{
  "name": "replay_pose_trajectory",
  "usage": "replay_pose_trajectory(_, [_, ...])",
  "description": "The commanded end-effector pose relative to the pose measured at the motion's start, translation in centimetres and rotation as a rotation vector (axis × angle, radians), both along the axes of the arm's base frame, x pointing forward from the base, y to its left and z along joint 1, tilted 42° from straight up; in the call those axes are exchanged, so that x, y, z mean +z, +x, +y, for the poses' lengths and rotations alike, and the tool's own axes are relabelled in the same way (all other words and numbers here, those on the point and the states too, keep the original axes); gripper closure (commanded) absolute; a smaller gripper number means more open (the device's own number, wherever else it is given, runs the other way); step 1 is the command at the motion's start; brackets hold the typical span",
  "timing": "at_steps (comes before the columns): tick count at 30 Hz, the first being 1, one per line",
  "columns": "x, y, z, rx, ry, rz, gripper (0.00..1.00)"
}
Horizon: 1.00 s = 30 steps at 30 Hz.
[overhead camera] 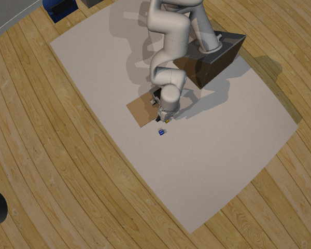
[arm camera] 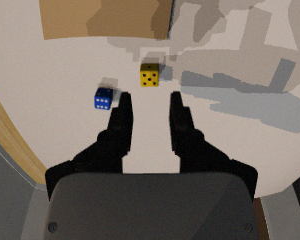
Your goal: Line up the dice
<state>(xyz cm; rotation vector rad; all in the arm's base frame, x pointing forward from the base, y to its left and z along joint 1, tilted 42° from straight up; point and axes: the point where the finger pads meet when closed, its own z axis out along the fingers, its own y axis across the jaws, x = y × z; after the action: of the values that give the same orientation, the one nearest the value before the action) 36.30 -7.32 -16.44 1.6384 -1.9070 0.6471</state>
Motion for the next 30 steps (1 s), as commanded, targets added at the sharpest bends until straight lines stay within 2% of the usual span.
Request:
replay_pose_trajectory(1, [-0.3,0.1,-0.1,0.002,0.002,-0.002,0.64])
replay_pose_trajectory(30, [-2.8,-0.2,-2.4,0.002,0.002,-0.002,0.64])
